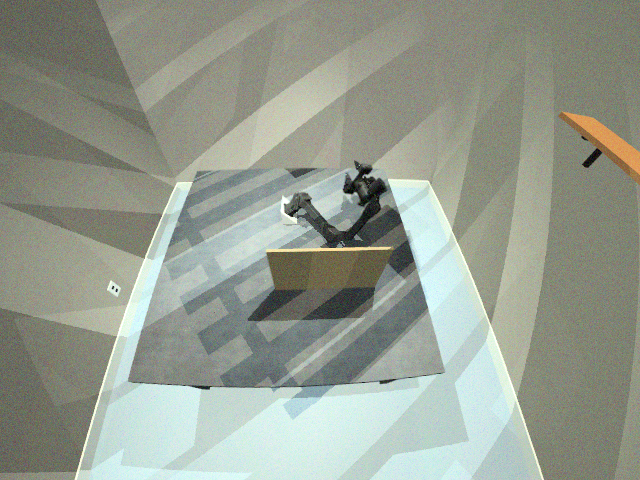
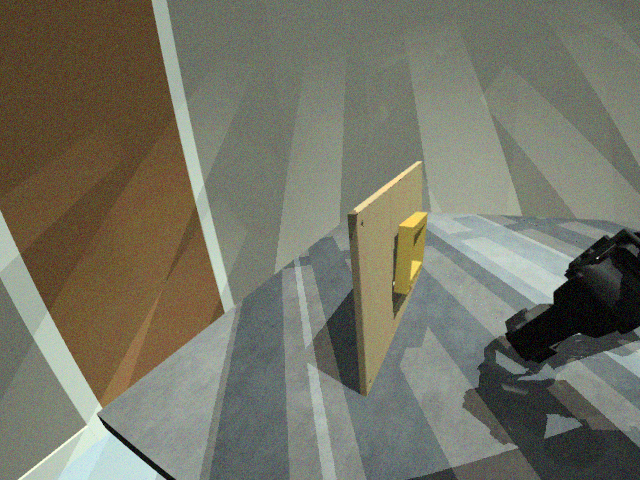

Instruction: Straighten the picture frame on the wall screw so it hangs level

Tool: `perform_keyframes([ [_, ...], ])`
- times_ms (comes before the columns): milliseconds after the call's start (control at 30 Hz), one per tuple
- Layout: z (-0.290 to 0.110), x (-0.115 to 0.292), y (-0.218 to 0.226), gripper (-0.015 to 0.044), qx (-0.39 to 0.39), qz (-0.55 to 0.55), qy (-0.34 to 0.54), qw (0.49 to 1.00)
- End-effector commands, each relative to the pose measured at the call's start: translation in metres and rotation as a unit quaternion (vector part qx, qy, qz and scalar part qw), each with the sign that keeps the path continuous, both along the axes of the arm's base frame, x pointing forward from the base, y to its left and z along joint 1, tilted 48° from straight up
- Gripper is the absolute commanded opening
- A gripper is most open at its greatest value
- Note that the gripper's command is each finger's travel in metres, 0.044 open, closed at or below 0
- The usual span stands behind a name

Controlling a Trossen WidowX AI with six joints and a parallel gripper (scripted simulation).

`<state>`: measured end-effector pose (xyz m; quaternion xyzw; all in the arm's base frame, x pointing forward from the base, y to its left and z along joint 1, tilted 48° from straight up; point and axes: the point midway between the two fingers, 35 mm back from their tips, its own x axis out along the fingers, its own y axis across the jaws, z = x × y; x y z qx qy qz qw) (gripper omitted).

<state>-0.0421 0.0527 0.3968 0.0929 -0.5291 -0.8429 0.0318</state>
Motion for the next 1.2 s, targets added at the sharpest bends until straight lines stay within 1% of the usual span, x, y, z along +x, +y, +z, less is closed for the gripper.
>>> perform_keyframes([
  [0, 0.001, -0.002, -0.002, 0.0374, -0.001, 0.005, -0.001, 1.000],
  [67, 0.009, -0.016, -0.020, 0.0321, -0.014, 0.045, -0.012, 0.999],
  [133, 0.009, -0.028, -0.043, 0.0269, -0.049, 0.107, -0.021, 0.993],
  [167, 0.009, -0.032, -0.055, 0.0260, -0.066, 0.138, -0.027, 0.988],
  [300, 0.006, -0.039, -0.104, 0.0260, -0.130, 0.258, -0.060, 0.956],
  [400, 0.001, -0.036, -0.116, 0.0260, -0.093, 0.304, -0.058, 0.946],
  [633, -0.009, -0.011, -0.182, 0.0260, -0.173, 0.460, -0.133, 0.860],
  [767, -0.022, 0.029, -0.222, 0.0260, -0.216, 0.565, -0.211, 0.768],
  [900, -0.038, 0.082, -0.245, 0.0260, -0.236, 0.653, -0.304, 0.653],
  [1033, -0.057, 0.141, -0.247, 0.0260, -0.228, 0.716, -0.402, 0.524],
  [1167, -0.079, 0.199, -0.228, 0.0260, -0.191, 0.752, -0.497, 0.389],
])
